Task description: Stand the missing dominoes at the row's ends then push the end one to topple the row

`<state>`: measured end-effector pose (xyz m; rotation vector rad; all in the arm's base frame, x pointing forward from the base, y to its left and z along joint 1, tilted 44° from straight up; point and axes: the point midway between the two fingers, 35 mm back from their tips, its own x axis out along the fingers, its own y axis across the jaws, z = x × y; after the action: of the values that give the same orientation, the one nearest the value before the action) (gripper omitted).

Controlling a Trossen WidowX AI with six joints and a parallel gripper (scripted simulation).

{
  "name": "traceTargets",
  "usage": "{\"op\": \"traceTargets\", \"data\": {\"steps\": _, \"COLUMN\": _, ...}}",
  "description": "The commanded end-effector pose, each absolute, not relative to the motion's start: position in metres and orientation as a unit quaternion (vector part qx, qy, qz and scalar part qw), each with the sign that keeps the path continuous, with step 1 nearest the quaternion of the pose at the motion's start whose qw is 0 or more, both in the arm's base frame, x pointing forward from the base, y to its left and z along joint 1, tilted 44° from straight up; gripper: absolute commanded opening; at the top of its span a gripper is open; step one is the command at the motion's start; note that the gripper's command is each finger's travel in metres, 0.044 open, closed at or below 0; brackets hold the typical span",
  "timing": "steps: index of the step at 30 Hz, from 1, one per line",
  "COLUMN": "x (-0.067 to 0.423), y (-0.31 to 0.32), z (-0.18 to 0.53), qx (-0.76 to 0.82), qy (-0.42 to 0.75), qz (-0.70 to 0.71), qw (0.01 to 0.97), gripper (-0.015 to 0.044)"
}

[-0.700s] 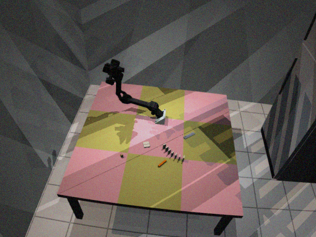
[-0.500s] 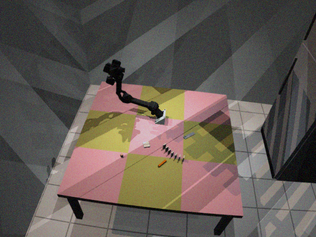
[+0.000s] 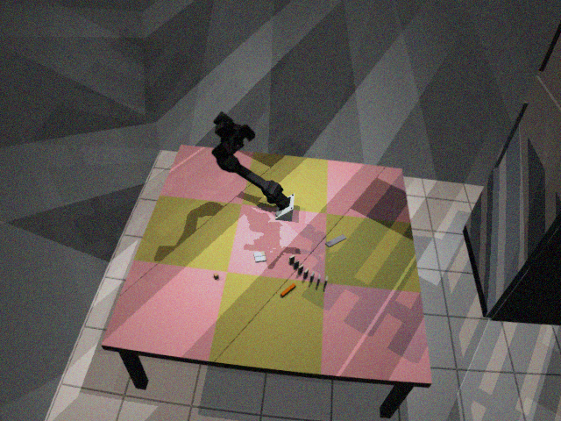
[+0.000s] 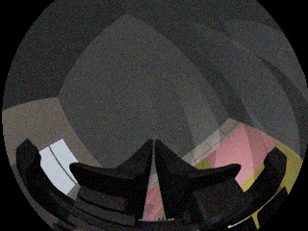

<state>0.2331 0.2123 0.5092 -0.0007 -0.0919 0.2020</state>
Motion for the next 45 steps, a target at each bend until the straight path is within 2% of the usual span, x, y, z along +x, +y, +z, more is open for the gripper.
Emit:
{"op": "traceTargets", "data": {"steps": 1, "x": 0.268, "y": 0.226, "z": 0.459, "qx": -0.080, "qy": 0.015, "qz": 0.074, "qw": 0.994, "gripper": 0.0000}}
{"op": "traceTargets", "data": {"steps": 7, "x": 0.322, "y": 0.220, "z": 0.370, "qx": -0.203, "qy": 0.131, "qz": 0.026, "qw": 0.970, "gripper": 0.0000}}
{"op": "traceTargets", "data": {"steps": 16, "x": 0.359, "y": 0.175, "z": 0.250, "qx": -0.313, "qy": 0.316, "qz": -0.032, "qw": 0.895, "gripper": 0.0000}}
{"op": "traceTargets", "data": {"steps": 22, "x": 0.359, "y": 0.119, "z": 0.168, "qx": -0.362, "qy": 0.469, "qz": -0.080, "qw": 0.802, "gripper": 0.0000}}
{"op": "traceTargets", "data": {"steps": 30, "x": 0.323, "y": 0.041, "z": 0.094, "qx": -0.390, "qy": 0.655, "qz": -0.132, "qw": 0.633, "gripper": 0.0000}}
{"op": "traceTargets", "data": {"steps": 45, "x": 0.318, "y": 0.035, "z": 0.090, "qx": -0.391, "qy": 0.669, "qz": -0.135, "qw": 0.618, "gripper": 0.0000}}
